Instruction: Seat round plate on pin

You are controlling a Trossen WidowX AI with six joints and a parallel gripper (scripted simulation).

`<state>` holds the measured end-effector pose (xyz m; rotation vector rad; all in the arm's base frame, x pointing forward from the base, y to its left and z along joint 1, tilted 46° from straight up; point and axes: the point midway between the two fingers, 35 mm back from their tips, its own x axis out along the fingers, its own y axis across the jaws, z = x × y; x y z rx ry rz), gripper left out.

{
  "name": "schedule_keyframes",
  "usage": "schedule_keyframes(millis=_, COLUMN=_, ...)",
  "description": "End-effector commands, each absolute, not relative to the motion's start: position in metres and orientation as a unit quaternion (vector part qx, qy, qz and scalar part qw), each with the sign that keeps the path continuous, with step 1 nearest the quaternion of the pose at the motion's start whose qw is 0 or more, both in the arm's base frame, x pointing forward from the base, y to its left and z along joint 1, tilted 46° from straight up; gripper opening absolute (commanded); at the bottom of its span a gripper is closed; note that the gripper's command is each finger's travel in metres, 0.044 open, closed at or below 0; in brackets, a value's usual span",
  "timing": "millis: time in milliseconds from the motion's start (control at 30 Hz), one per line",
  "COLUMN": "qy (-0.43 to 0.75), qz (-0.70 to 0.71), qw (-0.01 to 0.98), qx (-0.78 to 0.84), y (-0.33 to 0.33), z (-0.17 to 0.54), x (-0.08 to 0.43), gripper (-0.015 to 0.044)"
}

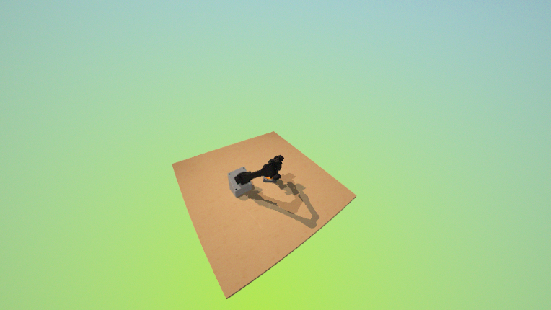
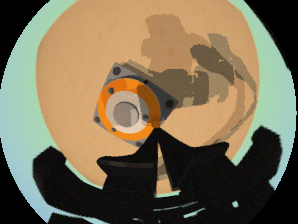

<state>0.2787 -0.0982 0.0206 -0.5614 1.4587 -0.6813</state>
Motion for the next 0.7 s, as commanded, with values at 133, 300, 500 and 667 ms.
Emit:
schedule_keyframes(millis=133, qy=0.643, qz=-0.302, qw=0.657, qx=-0.251, y=-0.103, z=0.024, x=0.289, gripper=0.0000)
schedule_keyframes(millis=300, qy=0.643, qz=-0.302, qw=0.657, qx=-0.251, y=-0.104, z=0.025, x=0.295, gripper=0.0000)
schedule_keyframes(millis=500, qy=0.643, qz=-0.302, qw=0.657, qx=-0.251, y=-0.105, z=0.025, x=0.301, gripper=0.0000)
schedule_keyframes(millis=667, qy=0.643, qz=-0.302, qw=0.658, qx=-0.251, y=-0.105, z=0.026, x=0.307, gripper=0.0000)
